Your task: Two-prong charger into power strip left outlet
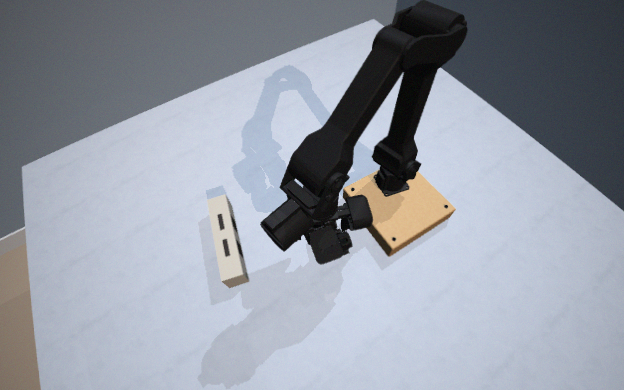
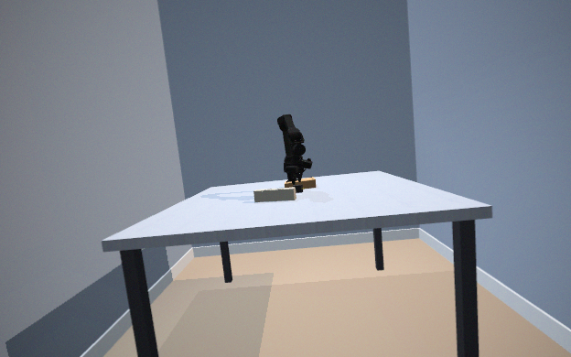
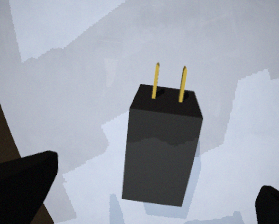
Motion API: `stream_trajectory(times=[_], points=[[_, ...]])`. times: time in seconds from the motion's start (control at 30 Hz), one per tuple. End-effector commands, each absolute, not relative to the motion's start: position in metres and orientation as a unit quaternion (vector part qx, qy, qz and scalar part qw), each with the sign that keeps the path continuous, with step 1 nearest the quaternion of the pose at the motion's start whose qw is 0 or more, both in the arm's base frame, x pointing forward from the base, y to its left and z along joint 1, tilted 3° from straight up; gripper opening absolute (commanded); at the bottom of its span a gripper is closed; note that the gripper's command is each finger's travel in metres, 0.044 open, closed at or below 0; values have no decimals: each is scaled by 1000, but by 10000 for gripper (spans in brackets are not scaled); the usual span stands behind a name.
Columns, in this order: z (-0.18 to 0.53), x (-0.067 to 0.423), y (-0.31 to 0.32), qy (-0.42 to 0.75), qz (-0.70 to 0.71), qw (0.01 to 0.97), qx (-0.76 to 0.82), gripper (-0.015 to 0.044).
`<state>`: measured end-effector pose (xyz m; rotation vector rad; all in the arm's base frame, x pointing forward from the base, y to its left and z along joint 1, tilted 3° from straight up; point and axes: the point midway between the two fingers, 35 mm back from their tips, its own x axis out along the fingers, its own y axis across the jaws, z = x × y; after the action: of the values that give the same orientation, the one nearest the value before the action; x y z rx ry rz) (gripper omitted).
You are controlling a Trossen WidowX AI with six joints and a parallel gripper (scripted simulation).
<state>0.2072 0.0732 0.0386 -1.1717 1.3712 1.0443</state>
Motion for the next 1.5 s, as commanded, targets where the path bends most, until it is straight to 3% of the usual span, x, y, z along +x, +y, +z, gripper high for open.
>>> stream_trajectory(times=[0.0, 0.83, 1.23, 1.47], points=[[30, 207, 73, 567, 436, 503, -485, 440], [-5, 205, 71, 568, 436, 502, -485, 440], [-2, 206, 71, 569, 433, 503, -485, 125], [-2, 206, 71, 569, 433, 503, -485, 78]])
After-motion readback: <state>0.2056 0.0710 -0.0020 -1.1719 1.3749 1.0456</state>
